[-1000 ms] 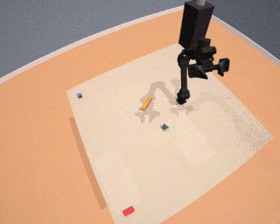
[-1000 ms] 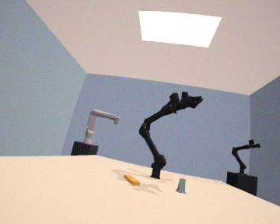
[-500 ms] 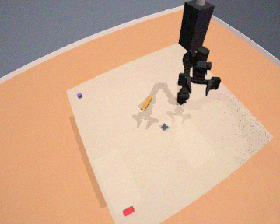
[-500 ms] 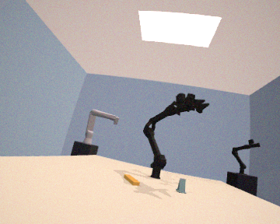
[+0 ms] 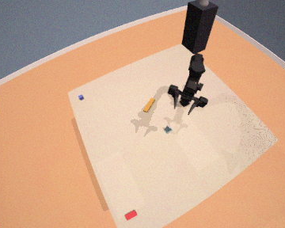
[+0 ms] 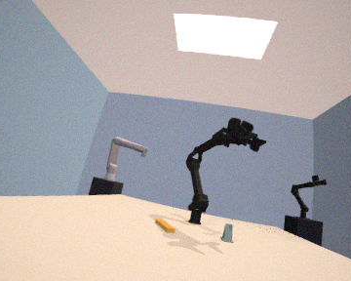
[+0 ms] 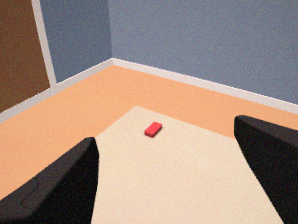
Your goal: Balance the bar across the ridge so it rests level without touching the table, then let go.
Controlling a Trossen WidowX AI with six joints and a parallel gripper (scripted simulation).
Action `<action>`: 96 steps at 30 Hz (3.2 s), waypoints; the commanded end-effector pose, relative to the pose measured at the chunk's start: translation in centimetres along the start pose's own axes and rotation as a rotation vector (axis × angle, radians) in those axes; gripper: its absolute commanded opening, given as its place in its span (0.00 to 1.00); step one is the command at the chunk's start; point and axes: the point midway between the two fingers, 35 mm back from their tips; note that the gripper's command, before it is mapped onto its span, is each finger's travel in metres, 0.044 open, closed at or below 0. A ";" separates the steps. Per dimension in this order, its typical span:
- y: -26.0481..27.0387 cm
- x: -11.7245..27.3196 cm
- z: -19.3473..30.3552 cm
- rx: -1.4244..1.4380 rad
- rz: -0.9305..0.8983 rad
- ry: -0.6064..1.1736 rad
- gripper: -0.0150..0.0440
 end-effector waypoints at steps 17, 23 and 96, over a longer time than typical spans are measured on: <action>-10.1 -4.4 9.9 0.132 0.241 0.412 0.79; -13.2 -4.4 13.0 0.151 0.282 0.543 0.79; -27.5 8.5 38.9 -0.141 0.162 1.398 0.79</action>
Point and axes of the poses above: the point midway between the two fingers, 35 mm back from their tips, its own x axis back along the fingers, its own y axis across the jaws, z = x × y, and after that the axes turned 7 degrees about -x, right-handed
